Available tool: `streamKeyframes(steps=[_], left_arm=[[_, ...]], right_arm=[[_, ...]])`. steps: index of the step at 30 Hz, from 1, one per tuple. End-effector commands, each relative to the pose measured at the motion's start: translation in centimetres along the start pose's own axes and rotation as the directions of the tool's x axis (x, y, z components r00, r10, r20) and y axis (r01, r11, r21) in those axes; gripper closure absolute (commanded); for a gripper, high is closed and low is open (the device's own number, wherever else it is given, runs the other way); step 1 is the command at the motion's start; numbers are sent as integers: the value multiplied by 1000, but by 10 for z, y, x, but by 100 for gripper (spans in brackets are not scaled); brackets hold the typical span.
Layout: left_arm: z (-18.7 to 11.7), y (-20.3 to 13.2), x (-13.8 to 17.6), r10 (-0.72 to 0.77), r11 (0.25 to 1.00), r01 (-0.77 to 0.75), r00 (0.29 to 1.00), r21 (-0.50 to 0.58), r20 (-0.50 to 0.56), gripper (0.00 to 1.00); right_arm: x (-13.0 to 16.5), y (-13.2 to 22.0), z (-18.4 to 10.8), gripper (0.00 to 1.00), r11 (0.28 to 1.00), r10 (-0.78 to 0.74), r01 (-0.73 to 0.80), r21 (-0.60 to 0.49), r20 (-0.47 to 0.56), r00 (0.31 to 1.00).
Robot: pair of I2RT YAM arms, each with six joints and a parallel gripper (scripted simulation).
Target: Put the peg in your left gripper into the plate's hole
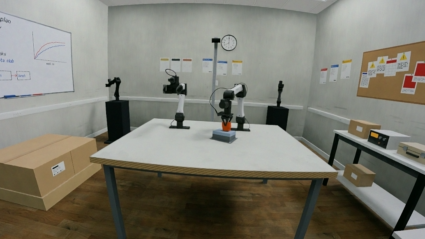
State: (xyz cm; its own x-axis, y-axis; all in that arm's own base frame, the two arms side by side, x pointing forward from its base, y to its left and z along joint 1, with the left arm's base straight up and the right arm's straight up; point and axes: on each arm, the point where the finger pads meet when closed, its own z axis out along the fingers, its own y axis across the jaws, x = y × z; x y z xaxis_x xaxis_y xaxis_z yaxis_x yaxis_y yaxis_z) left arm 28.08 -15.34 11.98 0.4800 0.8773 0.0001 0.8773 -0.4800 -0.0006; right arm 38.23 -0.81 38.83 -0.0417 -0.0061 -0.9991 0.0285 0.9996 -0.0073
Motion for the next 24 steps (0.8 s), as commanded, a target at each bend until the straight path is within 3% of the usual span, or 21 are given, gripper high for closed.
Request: streamKeyframes(steps=[1,17,18,19,22,24], left_arm=[[-4,2,0,-1,1000,1,1000,-17,1,100],[-4,2,0,-1,1000,1,1000,-17,1,100],[-10,5,0,-1,999,1,1000,-38,1,89],[-10,5,0,-1,999,1,1000,-39,1,100],[-20,9,0,-1,997,1,1000,-79,1,100],[-21,8,0,-1,997,1,1000,-74,1,77]], right_arm=[[-7,0,-2,0,1000,0,0,2,18,1000],[-7,0,-2,0,1000,0,0,2,18,1000],[-7,0,-2,0,1000,0,0,2,18,1000],[-7,0,-2,0,1000,0,0,2,19,1000],[-8,0,-2,0,1000,0,0,2,21,1000],[-8,0,-2,0,1000,0,0,2,22,1000]])
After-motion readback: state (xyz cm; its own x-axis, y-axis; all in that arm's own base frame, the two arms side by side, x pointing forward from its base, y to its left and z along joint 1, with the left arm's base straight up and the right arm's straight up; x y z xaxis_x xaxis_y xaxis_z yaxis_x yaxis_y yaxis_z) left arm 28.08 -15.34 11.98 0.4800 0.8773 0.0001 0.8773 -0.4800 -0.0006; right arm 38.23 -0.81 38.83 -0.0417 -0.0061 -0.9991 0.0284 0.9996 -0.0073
